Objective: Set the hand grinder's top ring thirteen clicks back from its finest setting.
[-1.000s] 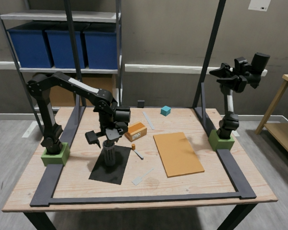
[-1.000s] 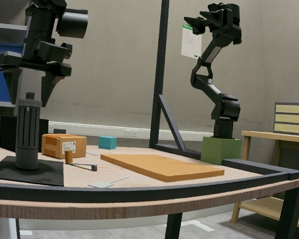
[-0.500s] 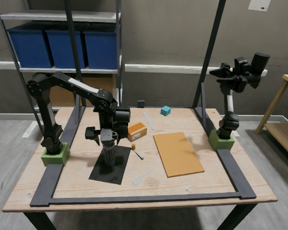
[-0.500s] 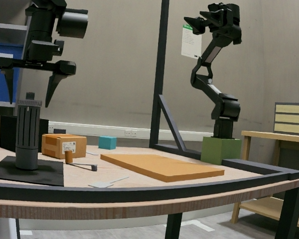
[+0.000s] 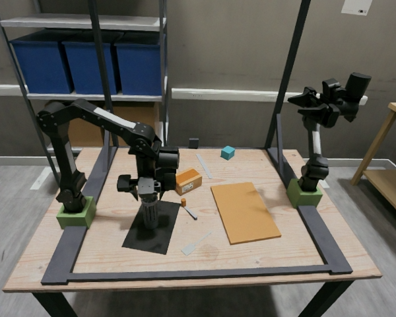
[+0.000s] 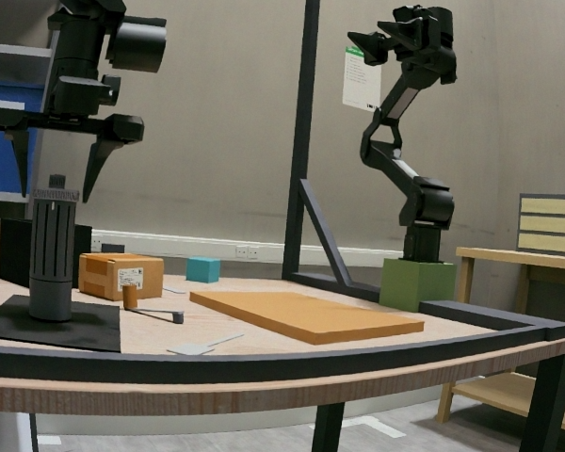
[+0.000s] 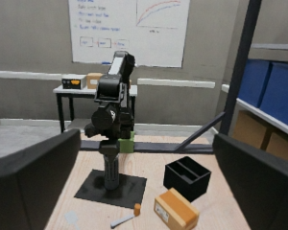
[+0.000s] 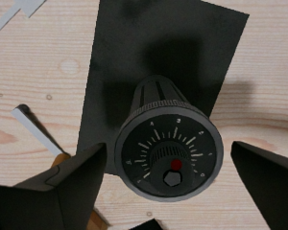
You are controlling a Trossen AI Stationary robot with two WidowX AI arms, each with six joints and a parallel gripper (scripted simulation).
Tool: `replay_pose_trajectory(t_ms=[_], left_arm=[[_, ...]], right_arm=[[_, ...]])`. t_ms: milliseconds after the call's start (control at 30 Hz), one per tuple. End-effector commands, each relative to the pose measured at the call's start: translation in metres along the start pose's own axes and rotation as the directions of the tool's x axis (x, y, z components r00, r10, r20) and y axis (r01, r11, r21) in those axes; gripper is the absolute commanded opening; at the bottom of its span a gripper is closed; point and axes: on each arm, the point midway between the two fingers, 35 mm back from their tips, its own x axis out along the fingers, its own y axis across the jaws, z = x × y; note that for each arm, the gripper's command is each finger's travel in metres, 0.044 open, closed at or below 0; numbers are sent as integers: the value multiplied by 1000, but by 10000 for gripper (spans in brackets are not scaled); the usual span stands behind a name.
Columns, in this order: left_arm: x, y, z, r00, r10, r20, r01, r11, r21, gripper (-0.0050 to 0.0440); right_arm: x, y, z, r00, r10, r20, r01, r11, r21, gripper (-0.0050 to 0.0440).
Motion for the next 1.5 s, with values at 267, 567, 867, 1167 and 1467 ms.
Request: replay_pose_trajectory(t_ms=[267, 567, 867, 1167, 1467], left_arm=[[0, 0, 4, 1000, 0, 2, 0, 1000, 10, 400], [0, 0, 4, 1000, 0, 2, 0, 1000, 10, 400], [0, 0, 4, 1000, 0, 2, 0, 1000, 10, 400], [0, 0, 4, 1000, 0, 2, 0, 1000, 10, 400], [0, 0, 4, 1000, 0, 2, 0, 1000, 10, 400]], right_arm=[[-9, 4, 1, 999, 35, 7, -35, 999, 2, 293], [-9, 4, 1, 999, 35, 7, -35, 999, 2, 289], [-9, 4, 1, 999, 35, 7, -35, 999, 2, 285], [-8, 3, 1, 999, 34, 7, -34, 999, -31, 285], [-8, 3, 1, 999, 34, 8, -32, 982, -184, 285]])
